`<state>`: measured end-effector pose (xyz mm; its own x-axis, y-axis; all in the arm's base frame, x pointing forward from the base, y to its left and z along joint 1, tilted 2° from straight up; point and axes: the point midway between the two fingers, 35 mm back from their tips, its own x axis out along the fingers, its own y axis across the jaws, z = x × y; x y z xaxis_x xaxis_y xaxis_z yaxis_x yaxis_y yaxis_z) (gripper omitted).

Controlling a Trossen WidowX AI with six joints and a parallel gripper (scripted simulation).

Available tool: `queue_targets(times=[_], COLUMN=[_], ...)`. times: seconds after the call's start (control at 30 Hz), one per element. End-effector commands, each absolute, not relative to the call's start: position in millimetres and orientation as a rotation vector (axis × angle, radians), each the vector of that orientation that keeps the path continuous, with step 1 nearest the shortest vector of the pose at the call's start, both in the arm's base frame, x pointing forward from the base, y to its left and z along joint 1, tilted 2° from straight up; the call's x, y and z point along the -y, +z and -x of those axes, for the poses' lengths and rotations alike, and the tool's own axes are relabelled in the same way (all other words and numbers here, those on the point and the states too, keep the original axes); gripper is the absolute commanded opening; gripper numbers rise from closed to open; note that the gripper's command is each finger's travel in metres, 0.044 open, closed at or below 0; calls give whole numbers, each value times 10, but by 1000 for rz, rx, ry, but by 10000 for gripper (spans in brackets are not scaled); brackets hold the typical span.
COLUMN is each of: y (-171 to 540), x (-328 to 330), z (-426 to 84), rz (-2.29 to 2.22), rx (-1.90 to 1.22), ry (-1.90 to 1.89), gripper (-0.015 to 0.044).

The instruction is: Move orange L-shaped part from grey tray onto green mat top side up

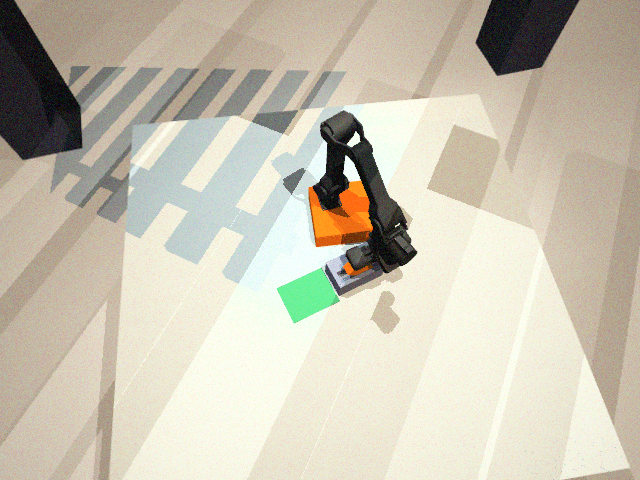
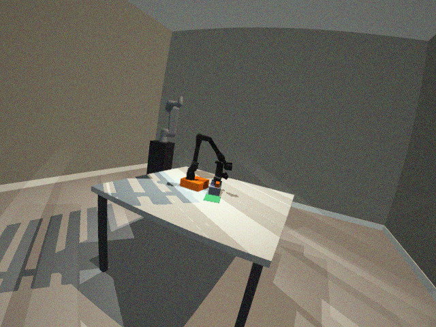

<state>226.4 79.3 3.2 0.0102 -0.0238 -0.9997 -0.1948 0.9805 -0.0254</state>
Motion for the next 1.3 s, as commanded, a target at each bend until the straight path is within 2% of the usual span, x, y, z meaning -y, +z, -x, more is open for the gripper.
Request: queue_targets(times=[0.0,0.43,0.73,1.27], y=[33,176,1099,1111], x=[-793,-898,-813,-838], z=[-2265,-2239,-2255,-2278], rz=[173,180,181,169], rx=[-1557,-1559,-1559,-1542], ry=[134,133,132,137], gripper=[180,180,180,180])
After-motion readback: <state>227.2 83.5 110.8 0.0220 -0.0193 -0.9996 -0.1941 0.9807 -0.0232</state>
